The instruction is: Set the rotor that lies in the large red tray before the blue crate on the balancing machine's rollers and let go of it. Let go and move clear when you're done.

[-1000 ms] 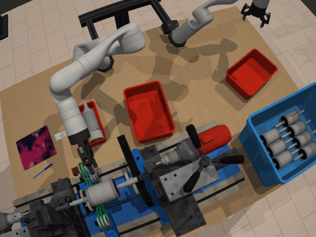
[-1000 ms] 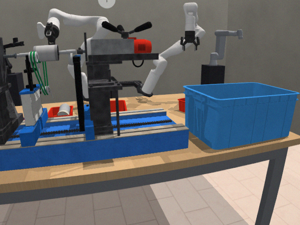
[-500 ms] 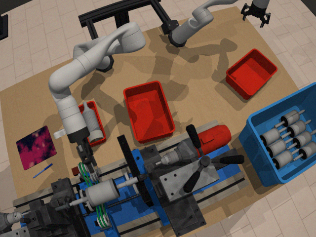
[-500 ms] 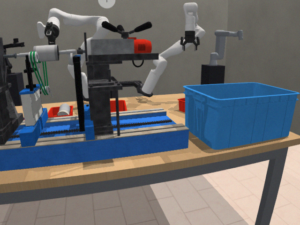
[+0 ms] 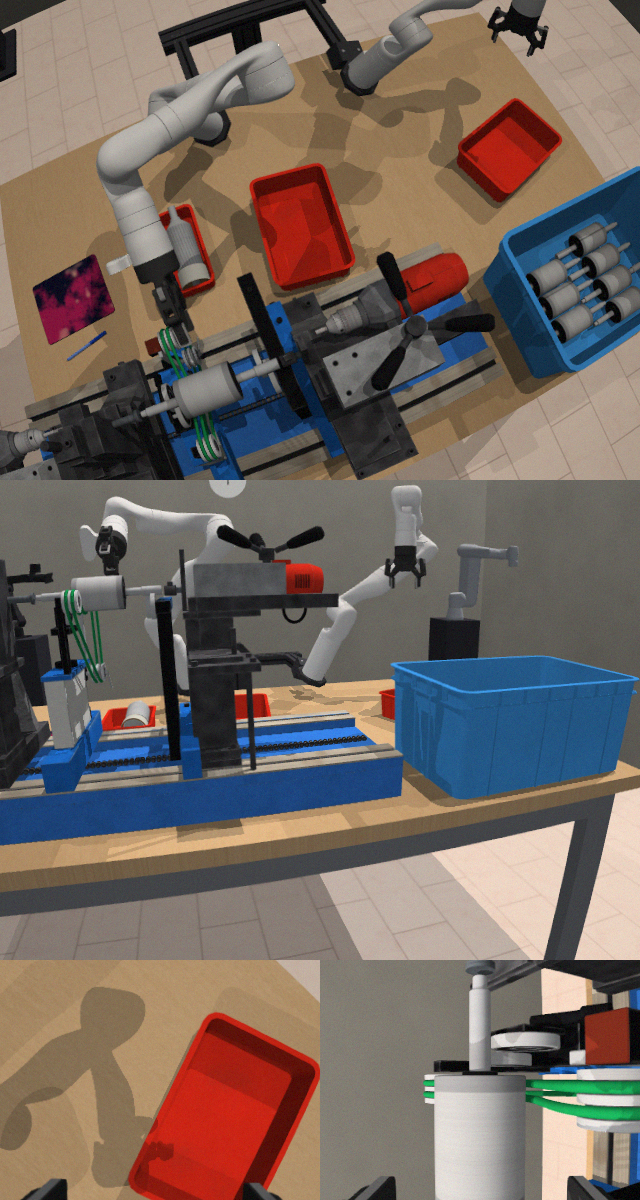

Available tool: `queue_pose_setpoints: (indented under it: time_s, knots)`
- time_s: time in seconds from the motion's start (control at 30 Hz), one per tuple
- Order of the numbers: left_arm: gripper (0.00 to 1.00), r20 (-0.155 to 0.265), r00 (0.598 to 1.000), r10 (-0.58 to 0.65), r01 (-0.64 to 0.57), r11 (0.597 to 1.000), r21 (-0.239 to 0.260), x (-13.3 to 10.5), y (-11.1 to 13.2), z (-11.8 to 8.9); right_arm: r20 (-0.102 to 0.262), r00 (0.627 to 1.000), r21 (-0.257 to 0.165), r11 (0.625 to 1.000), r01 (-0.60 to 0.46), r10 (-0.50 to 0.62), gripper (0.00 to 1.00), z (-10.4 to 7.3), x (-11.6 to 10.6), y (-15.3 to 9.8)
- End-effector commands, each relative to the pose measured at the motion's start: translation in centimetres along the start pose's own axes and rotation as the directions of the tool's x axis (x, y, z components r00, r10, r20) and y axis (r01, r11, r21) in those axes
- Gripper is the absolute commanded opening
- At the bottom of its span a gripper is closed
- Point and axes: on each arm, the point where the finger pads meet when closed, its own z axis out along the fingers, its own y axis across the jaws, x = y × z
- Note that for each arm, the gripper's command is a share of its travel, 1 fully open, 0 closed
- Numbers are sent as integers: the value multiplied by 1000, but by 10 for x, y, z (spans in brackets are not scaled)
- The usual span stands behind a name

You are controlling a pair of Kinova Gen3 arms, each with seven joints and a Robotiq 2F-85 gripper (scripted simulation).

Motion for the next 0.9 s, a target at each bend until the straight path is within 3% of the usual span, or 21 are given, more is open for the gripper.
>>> queue_pose_setpoints:
  time_s: [0.0, 0.47, 0.87]
  knots:
    - [1000, 0, 1000, 0, 0, 1000, -1, 0, 0, 0, 0, 1000, 1, 1000, 0, 0, 1000, -4, 0, 0]
    - [1000, 0, 1000, 0, 0, 1000, -1, 0, 0, 0, 0, 1000, 1, 1000, 0, 0, 1000, -28, 0, 5]
    - [1000, 0, 1000, 0, 0, 1000, -1, 0, 0, 0, 0, 1000, 1, 1000, 0, 0, 1000, -59, 0, 11]
